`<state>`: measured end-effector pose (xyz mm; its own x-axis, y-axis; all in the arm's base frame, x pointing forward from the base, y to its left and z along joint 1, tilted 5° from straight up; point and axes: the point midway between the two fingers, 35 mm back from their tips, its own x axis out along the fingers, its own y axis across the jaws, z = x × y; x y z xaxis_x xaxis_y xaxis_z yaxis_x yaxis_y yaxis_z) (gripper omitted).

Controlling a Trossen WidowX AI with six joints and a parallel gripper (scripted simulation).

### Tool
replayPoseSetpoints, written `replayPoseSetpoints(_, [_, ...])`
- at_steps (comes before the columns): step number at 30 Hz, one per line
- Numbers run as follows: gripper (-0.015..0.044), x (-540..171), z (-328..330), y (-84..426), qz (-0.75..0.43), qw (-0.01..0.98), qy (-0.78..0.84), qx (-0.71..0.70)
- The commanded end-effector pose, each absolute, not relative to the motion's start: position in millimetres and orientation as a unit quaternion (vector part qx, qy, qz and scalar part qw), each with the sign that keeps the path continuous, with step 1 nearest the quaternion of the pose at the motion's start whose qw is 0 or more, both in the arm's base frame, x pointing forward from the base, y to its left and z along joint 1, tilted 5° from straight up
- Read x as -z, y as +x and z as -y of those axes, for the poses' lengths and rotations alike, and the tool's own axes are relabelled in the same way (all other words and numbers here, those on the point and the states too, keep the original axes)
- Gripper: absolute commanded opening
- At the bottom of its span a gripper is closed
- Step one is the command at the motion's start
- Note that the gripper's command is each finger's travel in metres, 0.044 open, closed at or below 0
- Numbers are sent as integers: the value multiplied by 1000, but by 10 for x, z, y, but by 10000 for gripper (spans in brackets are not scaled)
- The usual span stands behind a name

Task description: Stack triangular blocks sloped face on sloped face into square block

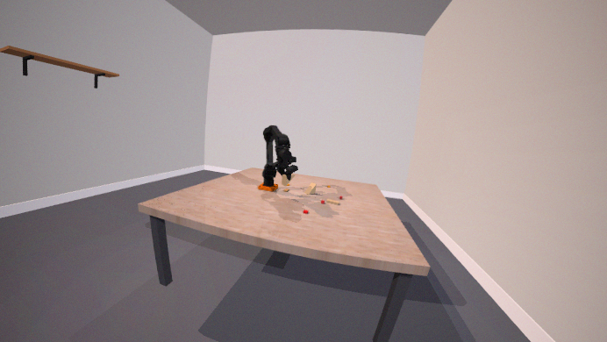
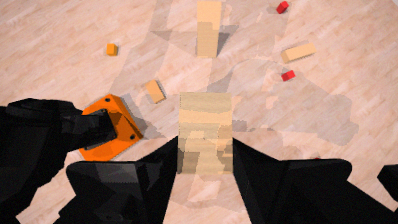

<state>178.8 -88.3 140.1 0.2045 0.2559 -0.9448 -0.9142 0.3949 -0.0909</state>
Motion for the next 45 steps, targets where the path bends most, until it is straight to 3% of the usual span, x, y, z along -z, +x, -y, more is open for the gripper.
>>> replayPoseSetpoints(1, [0,-1443,815,1873,-468,692,-354,-420])
replayPoseSetpoints(45, [0,-1734,-445,2456,-460,699,-345,-426])
